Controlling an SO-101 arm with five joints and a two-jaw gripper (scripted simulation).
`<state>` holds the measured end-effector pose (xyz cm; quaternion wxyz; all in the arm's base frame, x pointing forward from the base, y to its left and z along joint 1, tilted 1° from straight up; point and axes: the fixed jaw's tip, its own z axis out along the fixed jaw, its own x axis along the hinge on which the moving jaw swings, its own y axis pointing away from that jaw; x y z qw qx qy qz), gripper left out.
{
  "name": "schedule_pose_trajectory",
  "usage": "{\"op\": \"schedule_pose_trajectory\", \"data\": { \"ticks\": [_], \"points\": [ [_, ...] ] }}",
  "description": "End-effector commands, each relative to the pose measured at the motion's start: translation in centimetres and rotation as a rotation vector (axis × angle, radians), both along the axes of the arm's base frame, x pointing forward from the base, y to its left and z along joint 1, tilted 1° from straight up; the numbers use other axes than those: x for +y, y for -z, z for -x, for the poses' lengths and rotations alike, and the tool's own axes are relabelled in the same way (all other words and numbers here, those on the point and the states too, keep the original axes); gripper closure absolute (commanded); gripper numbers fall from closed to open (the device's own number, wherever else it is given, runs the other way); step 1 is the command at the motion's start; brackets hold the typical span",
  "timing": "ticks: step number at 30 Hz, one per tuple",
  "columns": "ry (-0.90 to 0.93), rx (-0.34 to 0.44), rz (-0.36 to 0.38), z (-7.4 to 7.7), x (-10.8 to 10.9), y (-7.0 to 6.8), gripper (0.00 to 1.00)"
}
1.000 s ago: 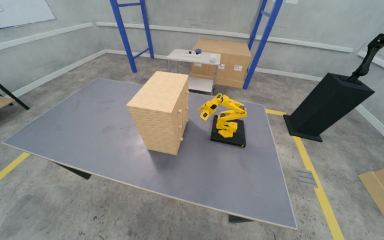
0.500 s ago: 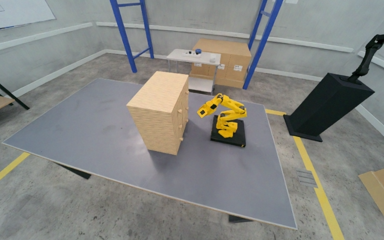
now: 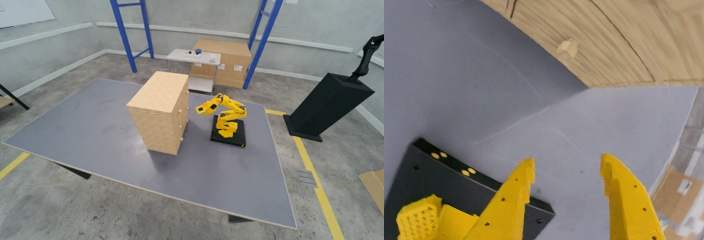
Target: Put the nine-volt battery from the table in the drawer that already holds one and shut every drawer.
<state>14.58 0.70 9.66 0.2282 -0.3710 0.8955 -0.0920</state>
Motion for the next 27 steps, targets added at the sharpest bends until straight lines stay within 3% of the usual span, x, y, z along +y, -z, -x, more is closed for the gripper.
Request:
{"op": "schedule_pose_trajectory", "data": {
  "ticks": [1,27],
  "points": [
    [0.097,-0.015,-0.048,-0.1,-0.12,-0.33,0.79],
    [0.586,-0.016,-0.308,-0.45,-0.22,-0.51,0.79]
  ]
}}
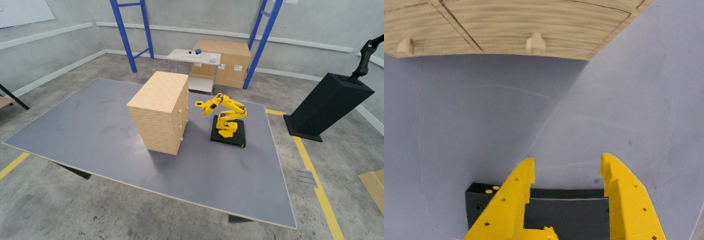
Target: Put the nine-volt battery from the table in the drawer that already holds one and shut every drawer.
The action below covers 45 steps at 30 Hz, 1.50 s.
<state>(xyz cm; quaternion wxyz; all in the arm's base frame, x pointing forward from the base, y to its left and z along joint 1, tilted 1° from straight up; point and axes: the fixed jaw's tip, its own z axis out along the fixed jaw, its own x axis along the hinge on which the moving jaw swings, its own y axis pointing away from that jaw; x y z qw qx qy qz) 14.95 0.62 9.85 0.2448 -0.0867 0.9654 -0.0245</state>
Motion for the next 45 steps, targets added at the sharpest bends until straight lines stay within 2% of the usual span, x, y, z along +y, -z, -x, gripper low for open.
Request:
{"op": "schedule_pose_trajectory", "data": {
  "ticks": [1,4,45],
  "points": [
    [0.075,-0.016,-0.036,-0.11,-0.16,-0.33,0.79],
    [0.14,-0.016,-0.07,-0.16,-0.19,-0.36,0.79],
    [0.14,-0.016,-0.07,-0.16,-0.19,-0.36,0.79]
  ]
}}
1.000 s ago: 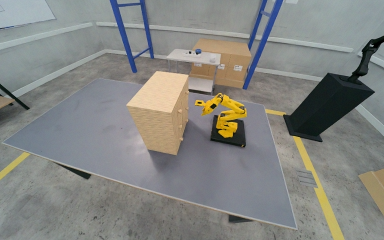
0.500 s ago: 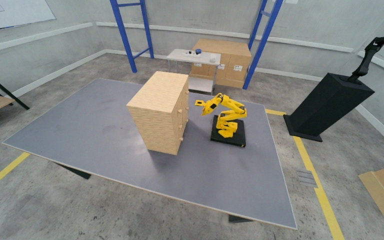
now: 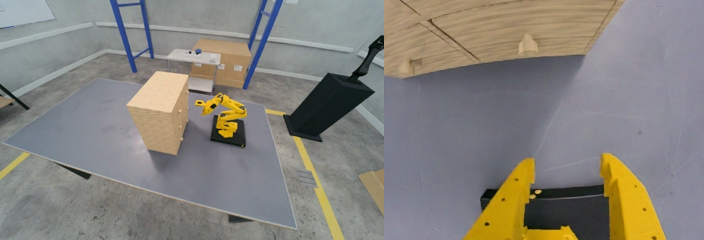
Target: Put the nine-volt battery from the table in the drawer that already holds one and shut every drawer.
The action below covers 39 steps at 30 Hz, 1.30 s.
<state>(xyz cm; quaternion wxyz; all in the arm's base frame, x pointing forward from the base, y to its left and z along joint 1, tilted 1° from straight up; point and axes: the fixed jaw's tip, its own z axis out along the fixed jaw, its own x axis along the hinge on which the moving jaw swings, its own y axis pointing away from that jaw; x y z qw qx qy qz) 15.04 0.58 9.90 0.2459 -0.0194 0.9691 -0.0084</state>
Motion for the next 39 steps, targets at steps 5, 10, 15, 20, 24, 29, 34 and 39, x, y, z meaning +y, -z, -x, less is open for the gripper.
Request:
{"op": "schedule_pose_trajectory", "data": {
  "ticks": [5,10,15,20,24,29,34,39],
  "points": [
    [0.018,-0.015,-0.005,-0.1,-0.1,-0.3,0.79],
    [-0.071,0.163,0.001,0.7,1.1,0.5,0.76],
    [-0.16,0.342,0.022,1.6,2.2,1.2,0.72],
    [-0.24,0.507,0.055,2.5,3.2,1.7,0.69],
    [-0.24,0.507,0.055,2.5,3.2,1.7,0.68],
    [-0.24,0.507,0.055,2.5,3.2,1.7,0.65],
    [-0.24,0.507,0.055,2.5,3.2,1.7,0.62],
    [-0.24,0.507,0.055,2.5,3.2,1.7,0.6]
  ]
}}
